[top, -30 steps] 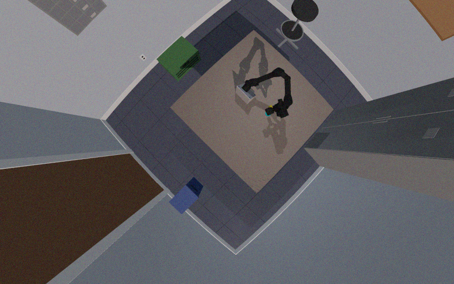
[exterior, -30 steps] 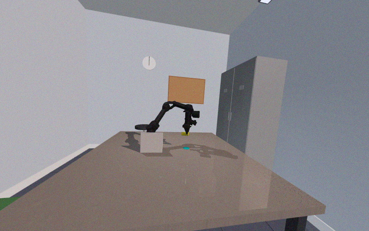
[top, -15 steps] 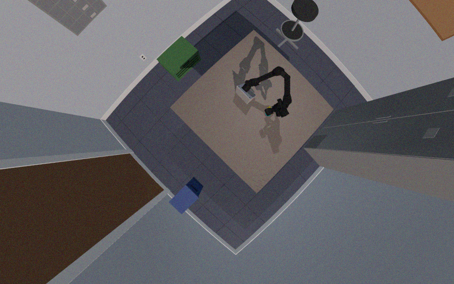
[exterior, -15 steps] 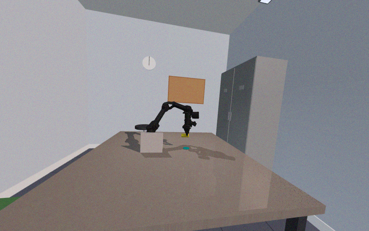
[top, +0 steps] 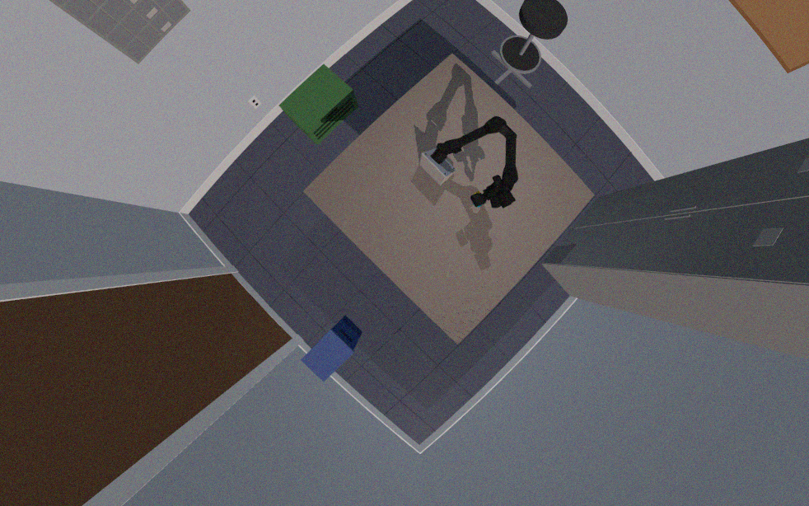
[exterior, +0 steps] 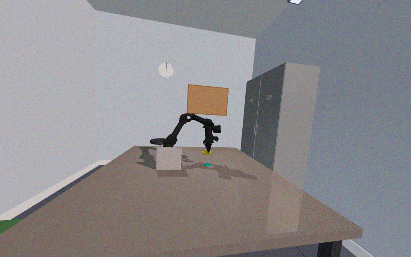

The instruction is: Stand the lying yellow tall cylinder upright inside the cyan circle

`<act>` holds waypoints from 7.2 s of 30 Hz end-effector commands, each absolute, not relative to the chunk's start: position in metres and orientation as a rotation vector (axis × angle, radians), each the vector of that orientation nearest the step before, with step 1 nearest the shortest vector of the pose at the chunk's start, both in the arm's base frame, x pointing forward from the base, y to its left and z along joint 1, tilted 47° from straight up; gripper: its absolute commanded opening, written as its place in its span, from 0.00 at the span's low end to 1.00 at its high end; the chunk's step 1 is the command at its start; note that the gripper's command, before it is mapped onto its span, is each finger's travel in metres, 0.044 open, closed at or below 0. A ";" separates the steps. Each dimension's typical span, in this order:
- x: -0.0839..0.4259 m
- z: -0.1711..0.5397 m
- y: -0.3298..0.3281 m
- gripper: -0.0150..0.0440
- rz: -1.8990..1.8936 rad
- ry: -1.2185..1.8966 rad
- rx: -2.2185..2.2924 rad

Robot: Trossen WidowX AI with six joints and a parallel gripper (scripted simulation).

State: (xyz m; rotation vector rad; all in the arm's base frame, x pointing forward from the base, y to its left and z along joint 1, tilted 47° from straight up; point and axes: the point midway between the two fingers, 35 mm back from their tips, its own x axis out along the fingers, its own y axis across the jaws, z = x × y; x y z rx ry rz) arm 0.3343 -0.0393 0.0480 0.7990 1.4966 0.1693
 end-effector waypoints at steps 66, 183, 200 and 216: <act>0.342 0.015 -0.034 0.43 -0.110 1.240 0.595; 0.329 0.052 -0.025 0.43 -0.374 0.472 0.693; 0.319 0.064 -0.025 0.43 -0.383 0.347 0.752; 0.307 0.076 -0.025 0.43 -0.384 0.229 0.817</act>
